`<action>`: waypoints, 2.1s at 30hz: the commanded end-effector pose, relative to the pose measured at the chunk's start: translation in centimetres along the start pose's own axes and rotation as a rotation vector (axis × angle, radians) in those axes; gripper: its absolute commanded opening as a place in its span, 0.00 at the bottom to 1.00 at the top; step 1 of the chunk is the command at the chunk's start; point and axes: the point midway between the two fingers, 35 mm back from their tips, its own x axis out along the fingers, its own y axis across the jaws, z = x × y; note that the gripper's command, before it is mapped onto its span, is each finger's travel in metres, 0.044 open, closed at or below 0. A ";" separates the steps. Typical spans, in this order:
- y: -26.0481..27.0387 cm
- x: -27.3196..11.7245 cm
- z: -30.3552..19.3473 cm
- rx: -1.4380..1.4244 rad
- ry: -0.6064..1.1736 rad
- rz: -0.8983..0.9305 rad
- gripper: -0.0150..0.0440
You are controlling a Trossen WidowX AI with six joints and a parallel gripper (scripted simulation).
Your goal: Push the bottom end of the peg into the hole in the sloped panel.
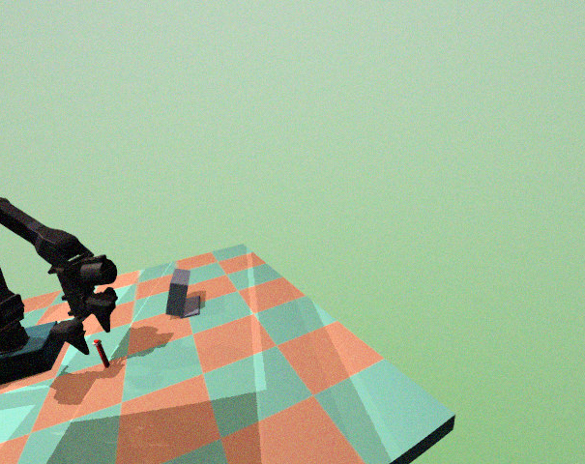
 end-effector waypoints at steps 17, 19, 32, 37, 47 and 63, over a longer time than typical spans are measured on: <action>0.1 3.5 -0.6 -0.007 0.013 0.006 1.00; 0.1 3.7 -0.6 -0.007 0.013 0.006 1.00; 0.0 3.5 -0.3 0.000 0.006 0.000 0.69; 0.0 3.5 -0.3 0.000 0.006 0.000 0.47; 0.0 3.5 -0.3 0.000 0.006 0.000 0.25; -0.1 -2.1 0.0 -0.005 0.010 0.005 0.25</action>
